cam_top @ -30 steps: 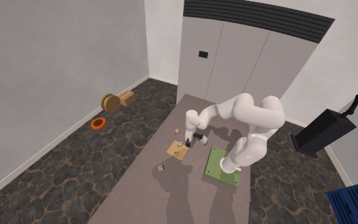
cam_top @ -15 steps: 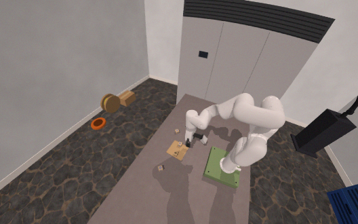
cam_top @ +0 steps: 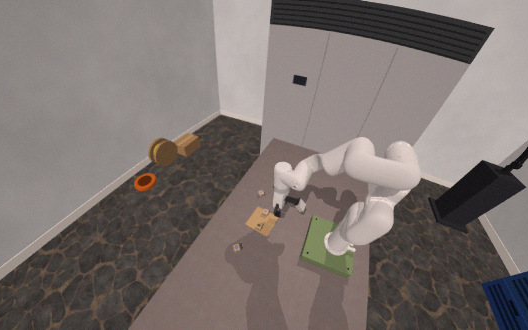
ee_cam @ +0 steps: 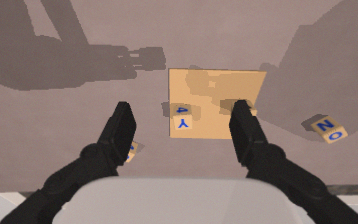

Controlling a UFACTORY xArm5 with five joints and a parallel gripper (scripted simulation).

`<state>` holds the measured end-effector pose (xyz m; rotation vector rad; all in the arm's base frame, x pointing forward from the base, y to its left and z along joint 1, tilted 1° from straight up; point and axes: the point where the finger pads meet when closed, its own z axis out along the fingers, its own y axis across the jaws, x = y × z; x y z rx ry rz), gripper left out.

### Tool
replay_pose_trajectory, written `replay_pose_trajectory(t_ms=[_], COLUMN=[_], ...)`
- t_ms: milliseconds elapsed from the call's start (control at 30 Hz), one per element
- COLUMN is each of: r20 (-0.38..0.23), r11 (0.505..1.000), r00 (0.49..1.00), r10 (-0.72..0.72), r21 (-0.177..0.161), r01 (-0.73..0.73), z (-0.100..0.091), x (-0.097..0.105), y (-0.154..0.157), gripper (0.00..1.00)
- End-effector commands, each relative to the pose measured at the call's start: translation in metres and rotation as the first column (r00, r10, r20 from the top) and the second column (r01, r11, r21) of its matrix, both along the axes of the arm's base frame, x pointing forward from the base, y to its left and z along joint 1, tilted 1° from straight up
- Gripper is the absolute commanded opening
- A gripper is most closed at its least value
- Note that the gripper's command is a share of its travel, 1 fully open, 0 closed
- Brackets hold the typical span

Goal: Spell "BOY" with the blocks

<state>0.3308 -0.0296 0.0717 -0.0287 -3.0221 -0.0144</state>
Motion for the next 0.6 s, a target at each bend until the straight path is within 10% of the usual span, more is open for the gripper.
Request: replay_pose_trajectory(t_ms=[0, 567], r20=[0.003, 0.003], r11=[1.000, 1.000], r00=[1.000, 1.000], r10=[0.000, -0.005], r21=[0.000, -0.001], r01=[0.000, 0.005], z=[0.0009, 0.0012], x=[0.0012, 0.0014], y=[-0.0001, -0.0001], gripper=[1.00, 1.00])
